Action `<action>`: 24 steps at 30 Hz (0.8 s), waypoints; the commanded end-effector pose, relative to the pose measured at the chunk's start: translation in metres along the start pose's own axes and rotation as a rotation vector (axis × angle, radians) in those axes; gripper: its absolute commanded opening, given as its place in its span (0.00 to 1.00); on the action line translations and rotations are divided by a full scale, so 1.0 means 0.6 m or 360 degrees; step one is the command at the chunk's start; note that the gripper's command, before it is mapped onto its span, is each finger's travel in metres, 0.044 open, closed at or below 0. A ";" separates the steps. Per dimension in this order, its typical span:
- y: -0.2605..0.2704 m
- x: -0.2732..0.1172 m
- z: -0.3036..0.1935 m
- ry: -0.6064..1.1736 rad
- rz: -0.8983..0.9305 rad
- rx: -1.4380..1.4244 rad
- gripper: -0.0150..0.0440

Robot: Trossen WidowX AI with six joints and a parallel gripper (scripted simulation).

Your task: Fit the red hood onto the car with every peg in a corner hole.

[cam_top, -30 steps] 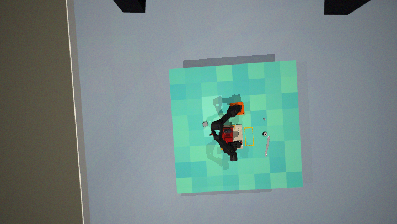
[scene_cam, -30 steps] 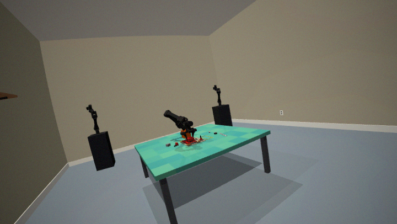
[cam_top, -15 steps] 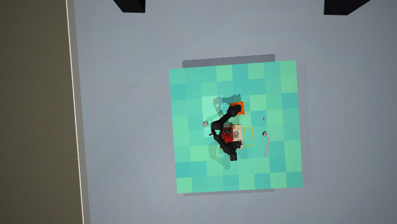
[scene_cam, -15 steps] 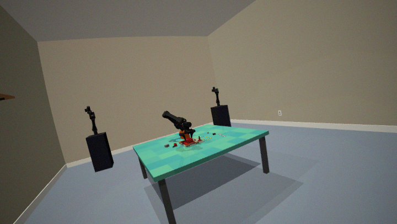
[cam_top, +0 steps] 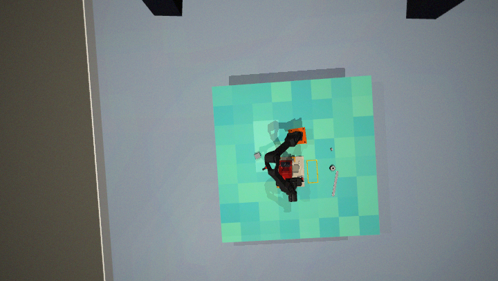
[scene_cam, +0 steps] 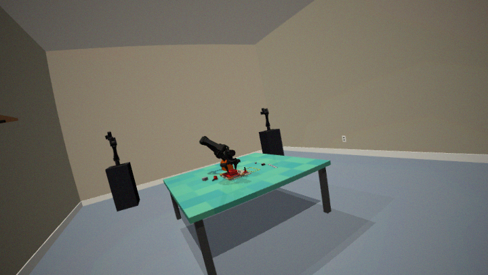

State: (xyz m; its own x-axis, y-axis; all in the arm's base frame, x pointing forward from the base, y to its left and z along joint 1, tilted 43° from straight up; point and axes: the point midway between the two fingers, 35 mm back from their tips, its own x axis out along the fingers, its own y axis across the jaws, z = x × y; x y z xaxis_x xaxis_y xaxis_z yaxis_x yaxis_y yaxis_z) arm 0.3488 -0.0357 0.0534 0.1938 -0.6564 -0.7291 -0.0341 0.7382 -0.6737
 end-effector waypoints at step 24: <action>-0.002 0.024 -0.004 0.0025 -0.0004 0.0001 0.25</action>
State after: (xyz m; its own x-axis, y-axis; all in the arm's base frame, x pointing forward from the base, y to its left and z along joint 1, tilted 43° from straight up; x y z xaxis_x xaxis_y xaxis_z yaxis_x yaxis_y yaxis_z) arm 0.3515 -0.0456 0.0452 0.1835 -0.6600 -0.7285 -0.0278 0.7373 -0.6750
